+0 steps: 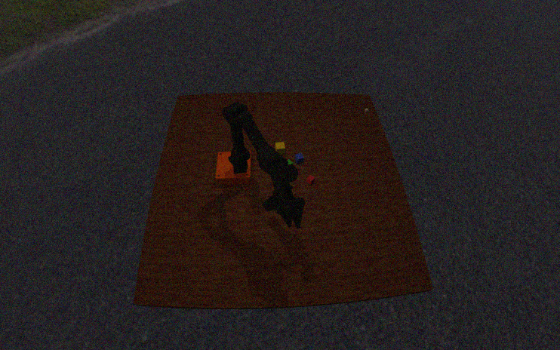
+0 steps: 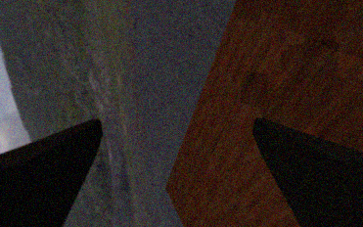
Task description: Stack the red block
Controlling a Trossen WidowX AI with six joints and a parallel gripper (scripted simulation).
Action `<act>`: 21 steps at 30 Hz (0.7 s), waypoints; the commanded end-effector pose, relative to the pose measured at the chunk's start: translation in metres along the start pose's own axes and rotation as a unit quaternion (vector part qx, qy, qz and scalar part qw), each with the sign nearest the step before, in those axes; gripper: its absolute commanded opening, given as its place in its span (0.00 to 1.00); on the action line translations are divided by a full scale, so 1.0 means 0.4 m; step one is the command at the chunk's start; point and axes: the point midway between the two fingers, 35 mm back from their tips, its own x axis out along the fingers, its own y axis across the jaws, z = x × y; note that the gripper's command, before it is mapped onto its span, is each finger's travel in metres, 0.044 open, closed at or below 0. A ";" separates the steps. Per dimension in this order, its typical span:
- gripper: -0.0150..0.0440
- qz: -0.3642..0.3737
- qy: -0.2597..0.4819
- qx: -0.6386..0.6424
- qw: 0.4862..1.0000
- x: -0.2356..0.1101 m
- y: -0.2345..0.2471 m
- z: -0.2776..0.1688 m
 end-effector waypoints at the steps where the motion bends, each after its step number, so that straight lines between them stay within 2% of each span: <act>1: 1.00 -0.053 0.060 -0.109 0.991 -0.001 -0.060 -0.122; 6: 1.00 -0.101 0.133 -0.241 0.956 -0.031 -0.138 -0.258; 11: 1.00 -0.142 0.206 -0.358 0.899 -0.082 -0.223 -0.377; 21: 1.00 -0.203 0.345 -0.563 0.723 -0.243 -0.409 -0.555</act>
